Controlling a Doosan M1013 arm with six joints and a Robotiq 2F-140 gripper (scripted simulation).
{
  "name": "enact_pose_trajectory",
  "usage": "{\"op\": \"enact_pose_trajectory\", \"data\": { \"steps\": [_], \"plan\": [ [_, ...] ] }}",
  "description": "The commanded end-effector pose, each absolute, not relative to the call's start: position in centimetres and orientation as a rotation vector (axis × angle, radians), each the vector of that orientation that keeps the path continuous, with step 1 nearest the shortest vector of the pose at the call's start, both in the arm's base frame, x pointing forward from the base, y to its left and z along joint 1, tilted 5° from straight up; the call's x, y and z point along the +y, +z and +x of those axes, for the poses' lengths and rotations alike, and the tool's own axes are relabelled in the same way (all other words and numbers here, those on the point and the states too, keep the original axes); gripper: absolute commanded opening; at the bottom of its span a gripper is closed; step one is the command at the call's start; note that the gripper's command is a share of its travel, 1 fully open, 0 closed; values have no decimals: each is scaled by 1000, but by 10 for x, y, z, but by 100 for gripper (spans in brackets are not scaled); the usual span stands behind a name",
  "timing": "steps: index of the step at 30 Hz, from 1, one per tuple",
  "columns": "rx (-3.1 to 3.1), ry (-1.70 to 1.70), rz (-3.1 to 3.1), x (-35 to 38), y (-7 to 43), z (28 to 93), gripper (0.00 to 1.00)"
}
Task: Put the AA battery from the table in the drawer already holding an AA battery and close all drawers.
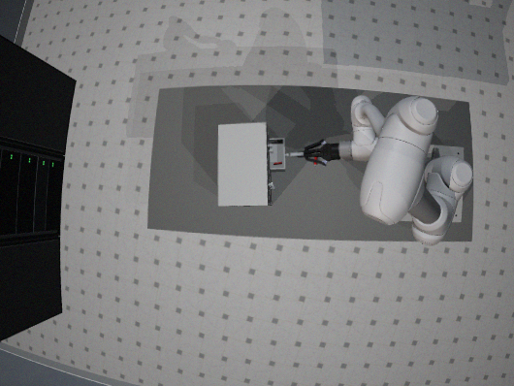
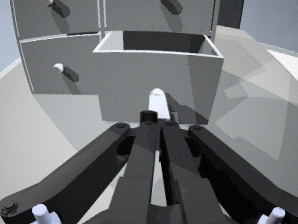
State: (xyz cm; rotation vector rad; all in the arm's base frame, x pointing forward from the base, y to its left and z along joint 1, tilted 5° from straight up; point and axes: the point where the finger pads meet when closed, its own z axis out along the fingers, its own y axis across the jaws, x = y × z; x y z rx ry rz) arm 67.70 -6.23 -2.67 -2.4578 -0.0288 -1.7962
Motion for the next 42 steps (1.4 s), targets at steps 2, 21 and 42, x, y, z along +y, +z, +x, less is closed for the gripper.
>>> {"op": "enact_pose_trajectory", "data": {
  "steps": [2,21,42],
  "plan": [
    [-29,-1796,-2458,-62,-26,679,0],
    [-29,-1796,-2458,-60,-25,710,0],
    [-29,-1796,-2458,-58,-24,740,0]
  ]
}}
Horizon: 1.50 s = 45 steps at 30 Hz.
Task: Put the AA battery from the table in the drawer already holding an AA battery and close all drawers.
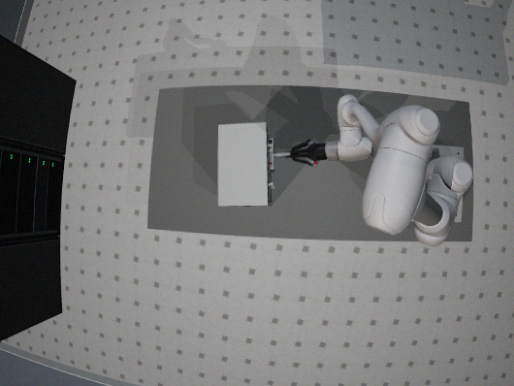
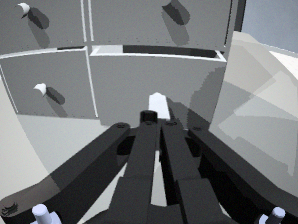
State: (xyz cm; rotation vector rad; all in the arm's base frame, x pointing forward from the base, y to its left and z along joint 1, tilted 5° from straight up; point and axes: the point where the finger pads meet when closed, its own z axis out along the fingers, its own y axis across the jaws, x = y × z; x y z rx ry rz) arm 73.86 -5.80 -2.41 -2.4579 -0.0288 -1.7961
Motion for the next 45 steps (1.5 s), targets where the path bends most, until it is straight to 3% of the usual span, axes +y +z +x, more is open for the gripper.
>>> {"op": "enact_pose_trajectory", "data": {
  "steps": [1,45],
  "plan": [
    [-29,-1796,-2458,-58,-24,741,0],
    [-29,-1796,-2458,-57,-23,755,0]
  ]
}}
